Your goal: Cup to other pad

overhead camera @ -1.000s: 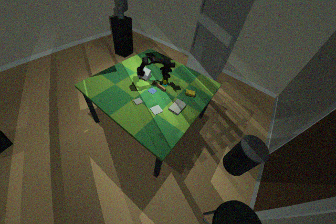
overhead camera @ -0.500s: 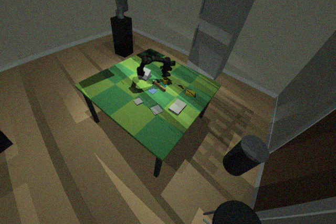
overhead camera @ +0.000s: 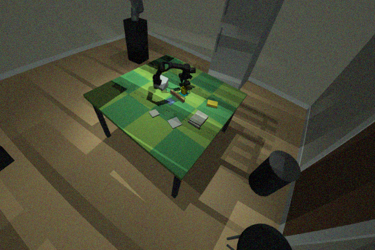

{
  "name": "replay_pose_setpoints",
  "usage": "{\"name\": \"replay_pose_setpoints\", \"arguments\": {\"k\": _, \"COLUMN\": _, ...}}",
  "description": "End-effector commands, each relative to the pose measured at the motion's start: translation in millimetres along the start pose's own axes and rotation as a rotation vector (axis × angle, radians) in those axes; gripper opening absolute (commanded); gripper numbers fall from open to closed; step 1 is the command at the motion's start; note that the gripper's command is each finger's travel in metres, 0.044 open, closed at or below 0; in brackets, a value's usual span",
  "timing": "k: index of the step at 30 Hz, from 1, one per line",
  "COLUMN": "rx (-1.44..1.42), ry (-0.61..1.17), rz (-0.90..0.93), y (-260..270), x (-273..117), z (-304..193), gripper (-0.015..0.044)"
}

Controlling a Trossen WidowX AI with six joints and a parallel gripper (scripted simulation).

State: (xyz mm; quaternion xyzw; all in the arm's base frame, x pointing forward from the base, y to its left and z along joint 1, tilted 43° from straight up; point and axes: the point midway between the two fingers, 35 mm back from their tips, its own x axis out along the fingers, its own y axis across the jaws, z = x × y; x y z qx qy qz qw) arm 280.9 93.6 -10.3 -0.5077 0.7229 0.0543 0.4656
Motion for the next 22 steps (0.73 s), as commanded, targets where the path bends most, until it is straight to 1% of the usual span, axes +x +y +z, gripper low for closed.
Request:
{"name": "replay_pose_setpoints", "arguments": {"k": 1, "rx": 0.005, "ry": -0.006, "rz": 0.001, "y": -0.2, "x": -10.0, "z": 1.8, "gripper": 0.044}}
{"name": "replay_pose_setpoints", "arguments": {"k": 16, "rx": 0.011, "ry": -0.014, "rz": 0.005, "y": -2.2, "x": -60.8, "z": 0.0, "gripper": 0.044}}
{"name": "replay_pose_setpoints", "arguments": {"k": 21, "rx": 0.011, "ry": -0.014, "rz": 0.005, "y": -3.1, "x": -62.9, "z": -0.5, "gripper": 0.044}}
{"name": "replay_pose_setpoints", "arguments": {"k": 22, "rx": 0.005, "ry": -0.011, "rz": -0.001, "y": -3.1, "x": -58.4, "z": -0.5, "gripper": 0.044}}
